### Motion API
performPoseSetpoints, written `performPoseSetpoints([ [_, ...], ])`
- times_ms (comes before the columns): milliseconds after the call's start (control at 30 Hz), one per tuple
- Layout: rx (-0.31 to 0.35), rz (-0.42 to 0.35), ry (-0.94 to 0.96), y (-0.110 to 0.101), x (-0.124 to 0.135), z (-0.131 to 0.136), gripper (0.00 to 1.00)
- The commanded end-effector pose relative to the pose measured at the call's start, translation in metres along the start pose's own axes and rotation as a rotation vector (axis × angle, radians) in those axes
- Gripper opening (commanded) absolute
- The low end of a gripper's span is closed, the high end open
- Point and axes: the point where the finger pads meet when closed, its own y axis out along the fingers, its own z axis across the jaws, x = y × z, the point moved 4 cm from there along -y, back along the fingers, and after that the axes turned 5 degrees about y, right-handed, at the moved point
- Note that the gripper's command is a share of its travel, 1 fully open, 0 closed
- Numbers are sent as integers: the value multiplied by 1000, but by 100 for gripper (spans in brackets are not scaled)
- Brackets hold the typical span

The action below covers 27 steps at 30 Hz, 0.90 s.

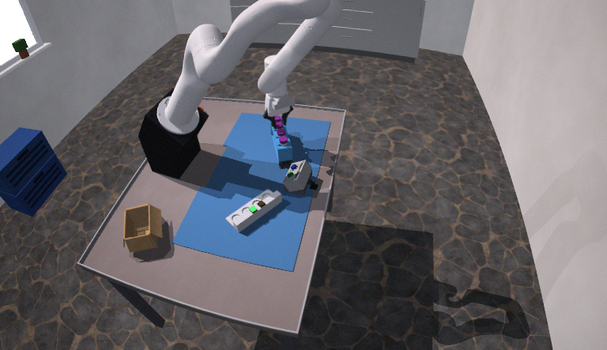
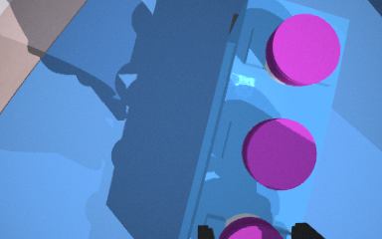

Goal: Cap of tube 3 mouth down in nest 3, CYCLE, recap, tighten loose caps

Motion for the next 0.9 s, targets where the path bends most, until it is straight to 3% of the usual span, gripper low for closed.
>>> performPoseSetpoints([
  [0, -1, 0, 0, 2, 0, 0, 46],
  [300, -1, 0, 0, 4, 0, 0, 46],
  [333, -1, 0, 0, 4, 0, 0, 0],
  [867, -1, 0, 40, 4, 0, 0, 0],
])
